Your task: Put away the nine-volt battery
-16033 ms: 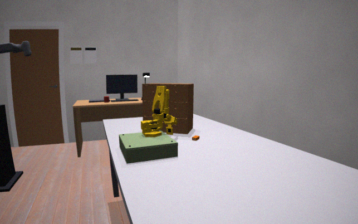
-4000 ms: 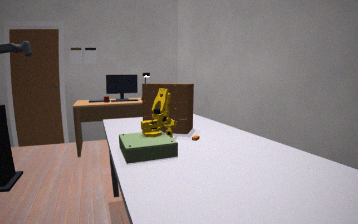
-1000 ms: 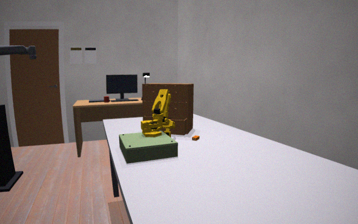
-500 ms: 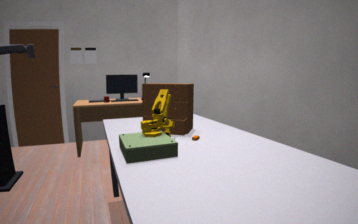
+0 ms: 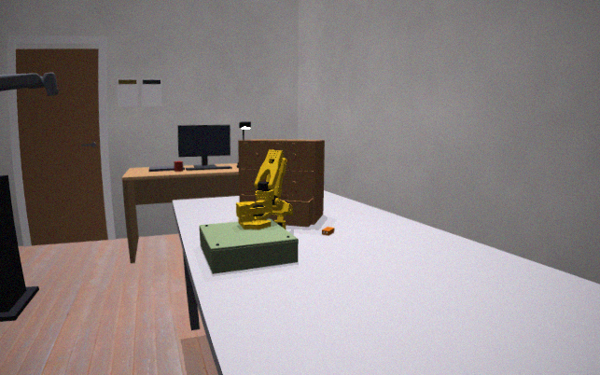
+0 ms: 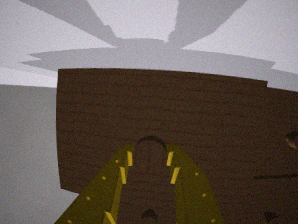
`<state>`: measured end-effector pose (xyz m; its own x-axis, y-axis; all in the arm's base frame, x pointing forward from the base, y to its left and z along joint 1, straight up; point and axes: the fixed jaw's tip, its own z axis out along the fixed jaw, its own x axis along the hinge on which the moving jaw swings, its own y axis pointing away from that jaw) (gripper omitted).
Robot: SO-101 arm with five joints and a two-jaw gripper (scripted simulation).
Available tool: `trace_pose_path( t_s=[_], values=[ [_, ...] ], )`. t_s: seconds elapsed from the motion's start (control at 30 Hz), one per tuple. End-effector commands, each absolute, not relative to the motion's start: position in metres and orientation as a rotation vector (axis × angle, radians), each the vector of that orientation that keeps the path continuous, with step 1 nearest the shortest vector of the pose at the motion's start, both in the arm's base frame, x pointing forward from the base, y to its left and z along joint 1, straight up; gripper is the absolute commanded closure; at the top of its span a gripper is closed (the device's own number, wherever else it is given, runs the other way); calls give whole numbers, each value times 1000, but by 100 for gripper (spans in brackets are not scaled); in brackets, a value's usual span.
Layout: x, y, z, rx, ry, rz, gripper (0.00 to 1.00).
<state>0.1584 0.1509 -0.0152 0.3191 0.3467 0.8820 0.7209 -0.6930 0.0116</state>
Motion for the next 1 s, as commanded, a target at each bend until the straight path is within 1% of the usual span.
trace_pose_path(
  t_s=[0.0,0.97],
  values=[
    [159,145,-15,-2222,-914,-1337,100],
    [156,141,-15,-2226,-911,-1339,100]
  ],
)
